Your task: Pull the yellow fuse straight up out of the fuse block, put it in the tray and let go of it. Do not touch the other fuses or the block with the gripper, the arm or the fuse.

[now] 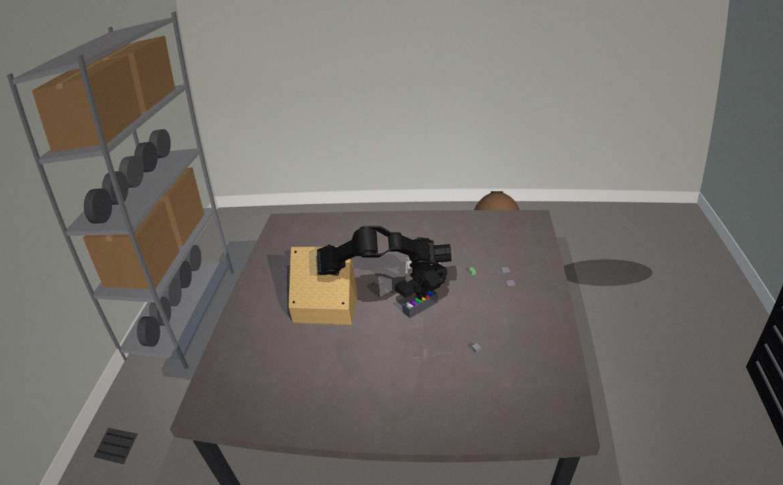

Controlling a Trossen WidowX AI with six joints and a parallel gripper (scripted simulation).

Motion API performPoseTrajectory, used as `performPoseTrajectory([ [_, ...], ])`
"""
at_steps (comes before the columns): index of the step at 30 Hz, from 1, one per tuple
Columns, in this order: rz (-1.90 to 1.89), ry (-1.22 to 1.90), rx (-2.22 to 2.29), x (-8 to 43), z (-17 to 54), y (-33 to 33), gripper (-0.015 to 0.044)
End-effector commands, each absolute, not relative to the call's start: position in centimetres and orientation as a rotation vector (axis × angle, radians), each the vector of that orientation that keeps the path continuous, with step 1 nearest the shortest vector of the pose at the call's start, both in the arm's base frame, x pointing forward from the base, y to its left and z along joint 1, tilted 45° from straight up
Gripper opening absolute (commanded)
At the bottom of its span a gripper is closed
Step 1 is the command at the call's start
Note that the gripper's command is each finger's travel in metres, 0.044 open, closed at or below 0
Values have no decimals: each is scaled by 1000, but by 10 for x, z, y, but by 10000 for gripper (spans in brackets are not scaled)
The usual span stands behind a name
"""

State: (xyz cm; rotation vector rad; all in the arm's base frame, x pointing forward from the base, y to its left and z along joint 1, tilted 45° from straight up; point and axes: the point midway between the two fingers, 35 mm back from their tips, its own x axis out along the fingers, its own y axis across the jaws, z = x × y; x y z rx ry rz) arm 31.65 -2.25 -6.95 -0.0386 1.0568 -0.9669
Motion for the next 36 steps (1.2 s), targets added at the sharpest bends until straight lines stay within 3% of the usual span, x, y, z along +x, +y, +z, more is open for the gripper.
performPoseTrajectory([
  [1,-967,1057,-39,317,-69,-22,54],
  [9,-967,1057,-39,317,-69,-22,1],
  [36,-966,1058,-39,315,-62,-15,0],
])
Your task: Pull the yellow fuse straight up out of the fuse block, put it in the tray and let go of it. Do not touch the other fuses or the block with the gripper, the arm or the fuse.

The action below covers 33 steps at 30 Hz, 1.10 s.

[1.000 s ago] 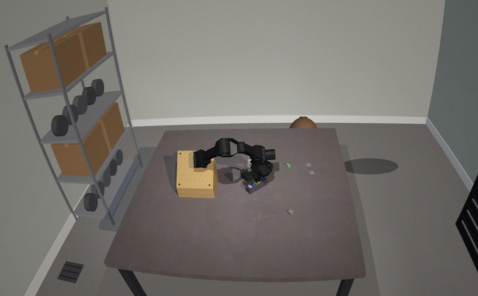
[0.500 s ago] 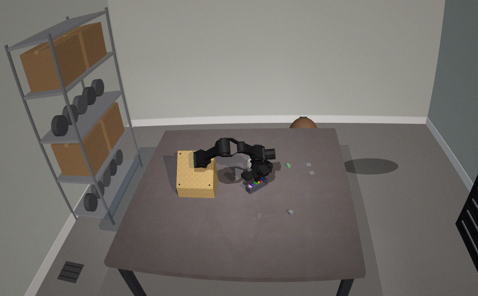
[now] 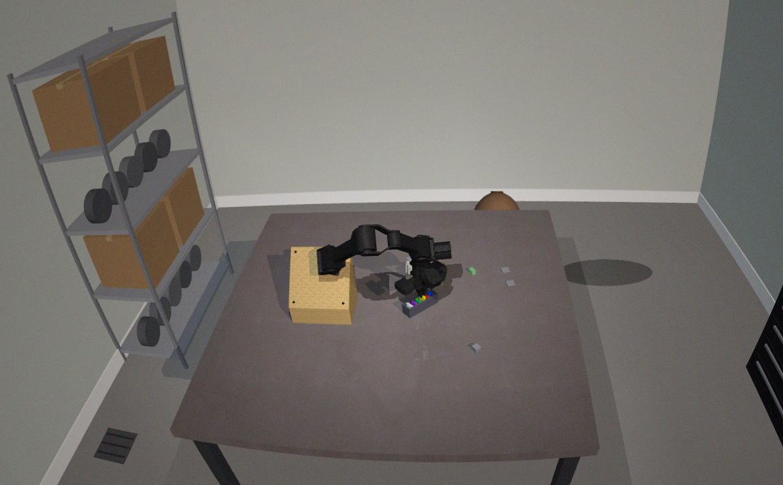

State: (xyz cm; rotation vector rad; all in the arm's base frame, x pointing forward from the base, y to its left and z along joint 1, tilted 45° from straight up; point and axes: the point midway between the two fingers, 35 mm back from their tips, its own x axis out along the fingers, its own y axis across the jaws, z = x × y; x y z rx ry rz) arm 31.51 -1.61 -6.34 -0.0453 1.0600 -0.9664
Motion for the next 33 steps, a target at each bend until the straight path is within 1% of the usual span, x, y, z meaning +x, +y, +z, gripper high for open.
performPoseTrajectory([
  [1,-966,1058,-40,315,-62,-14,0],
  [33,-966,1059,-42,313,-51,-3,0],
])
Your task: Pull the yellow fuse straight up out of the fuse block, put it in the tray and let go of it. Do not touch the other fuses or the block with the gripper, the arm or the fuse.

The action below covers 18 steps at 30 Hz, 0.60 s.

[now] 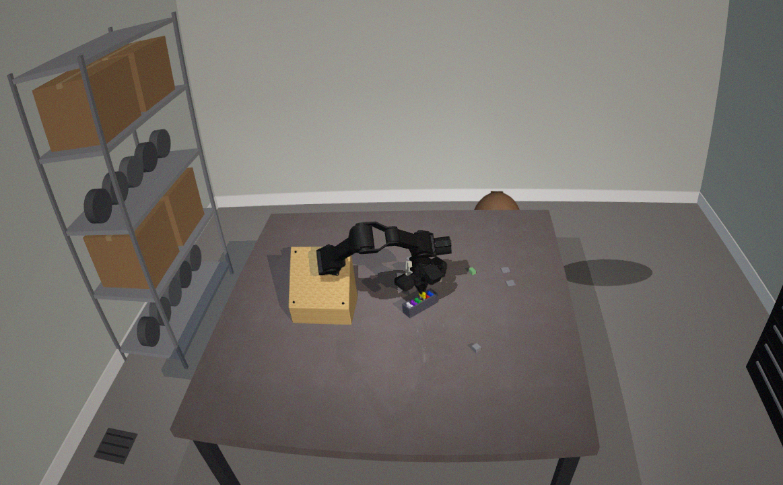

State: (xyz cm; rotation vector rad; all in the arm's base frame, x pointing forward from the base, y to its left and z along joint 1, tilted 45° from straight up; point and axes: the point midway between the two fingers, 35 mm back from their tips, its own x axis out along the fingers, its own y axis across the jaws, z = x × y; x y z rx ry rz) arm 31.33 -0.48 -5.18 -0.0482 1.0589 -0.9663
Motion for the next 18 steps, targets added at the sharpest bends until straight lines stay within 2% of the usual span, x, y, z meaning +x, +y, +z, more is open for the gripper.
performPoseTrajectory([
  [1,-966,1059,-42,313,-50,-3,0],
  [18,-967,1059,-43,312,-44,3,0],
])
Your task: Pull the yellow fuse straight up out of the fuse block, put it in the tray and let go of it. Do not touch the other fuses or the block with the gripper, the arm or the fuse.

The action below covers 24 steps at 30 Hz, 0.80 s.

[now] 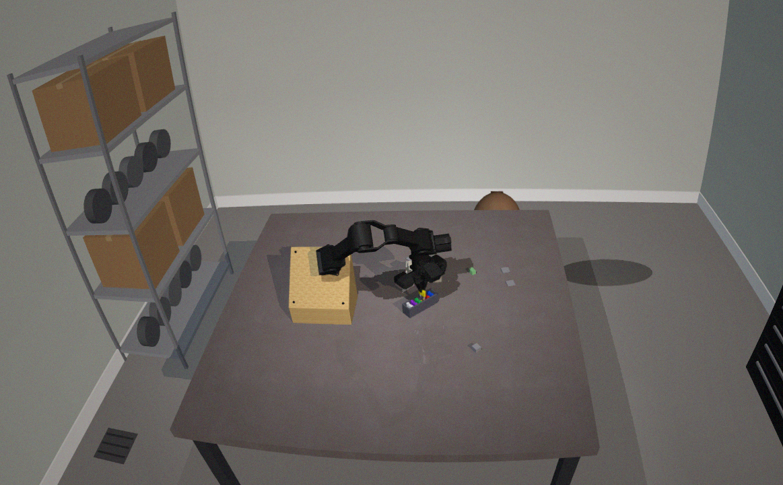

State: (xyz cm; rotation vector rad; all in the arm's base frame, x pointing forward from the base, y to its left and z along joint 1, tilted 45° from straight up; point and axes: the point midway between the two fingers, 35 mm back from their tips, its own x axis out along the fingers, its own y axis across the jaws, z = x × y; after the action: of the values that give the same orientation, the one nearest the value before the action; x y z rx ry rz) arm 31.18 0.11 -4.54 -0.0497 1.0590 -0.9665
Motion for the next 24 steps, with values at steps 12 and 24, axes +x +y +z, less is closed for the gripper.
performPoseTrajectory([
  [12,-966,1059,-43,310,-34,12,0],
  [24,-964,1061,-41,309,-32,26,0],
])
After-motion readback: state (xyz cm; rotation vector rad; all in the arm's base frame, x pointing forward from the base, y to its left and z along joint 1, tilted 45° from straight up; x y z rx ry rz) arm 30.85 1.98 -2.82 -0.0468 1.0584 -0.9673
